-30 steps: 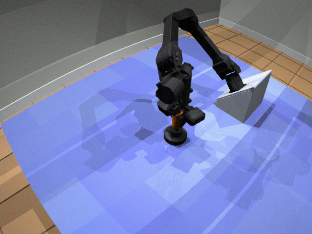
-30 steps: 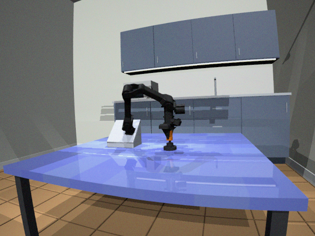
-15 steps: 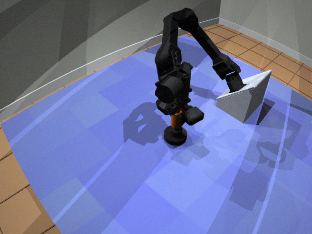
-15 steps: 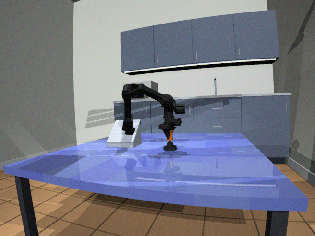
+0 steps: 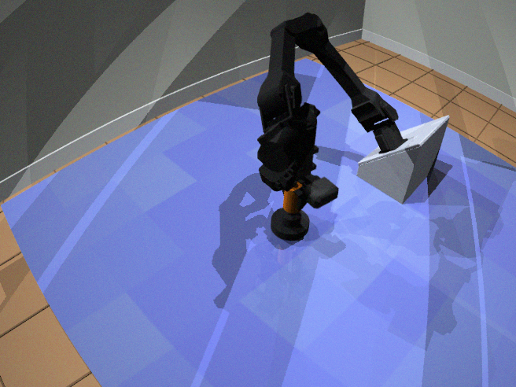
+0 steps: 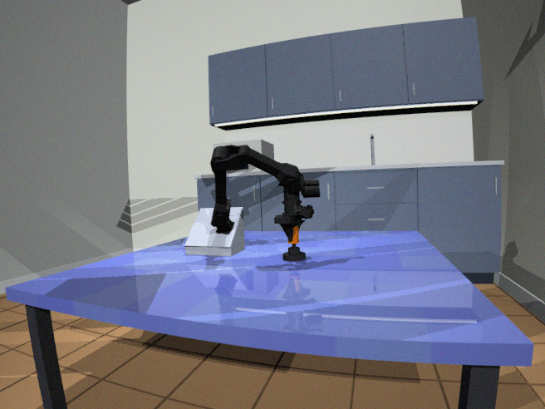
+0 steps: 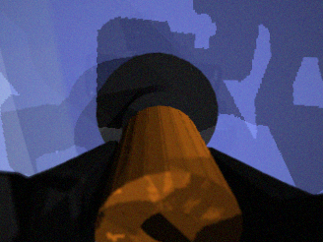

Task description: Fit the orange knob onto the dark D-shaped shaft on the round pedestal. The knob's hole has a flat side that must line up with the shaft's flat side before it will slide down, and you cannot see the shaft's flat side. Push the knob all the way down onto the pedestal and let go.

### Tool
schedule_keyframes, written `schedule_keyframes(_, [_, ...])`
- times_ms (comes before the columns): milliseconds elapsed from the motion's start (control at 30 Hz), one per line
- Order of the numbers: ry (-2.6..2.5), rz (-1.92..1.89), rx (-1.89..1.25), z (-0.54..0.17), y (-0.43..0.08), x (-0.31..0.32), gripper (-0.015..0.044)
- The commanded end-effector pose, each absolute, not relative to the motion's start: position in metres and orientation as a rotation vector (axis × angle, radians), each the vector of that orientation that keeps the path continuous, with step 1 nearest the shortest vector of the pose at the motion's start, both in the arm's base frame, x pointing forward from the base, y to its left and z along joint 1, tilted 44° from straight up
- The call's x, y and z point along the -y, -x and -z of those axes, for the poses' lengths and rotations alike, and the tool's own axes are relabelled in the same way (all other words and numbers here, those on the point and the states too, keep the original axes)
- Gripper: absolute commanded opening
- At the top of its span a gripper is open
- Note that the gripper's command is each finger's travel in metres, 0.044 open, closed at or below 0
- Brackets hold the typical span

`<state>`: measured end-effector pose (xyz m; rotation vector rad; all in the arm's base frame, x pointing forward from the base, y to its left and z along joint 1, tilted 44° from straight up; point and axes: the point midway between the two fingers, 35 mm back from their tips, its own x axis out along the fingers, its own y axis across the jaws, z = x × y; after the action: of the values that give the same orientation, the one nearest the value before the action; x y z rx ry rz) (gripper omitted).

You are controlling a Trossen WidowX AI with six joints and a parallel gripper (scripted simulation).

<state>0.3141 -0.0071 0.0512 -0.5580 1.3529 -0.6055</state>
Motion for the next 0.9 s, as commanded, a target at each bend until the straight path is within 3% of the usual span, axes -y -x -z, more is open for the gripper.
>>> schedule_keyframes(0, [0.561, 0.603, -1.351, -0.0514, -0.3146, 0.0073, 0.0])
schedule_keyframes(867, [0.391, 0.735, -1.269, -0.0527, -0.3154, 0.0057, 0.0])
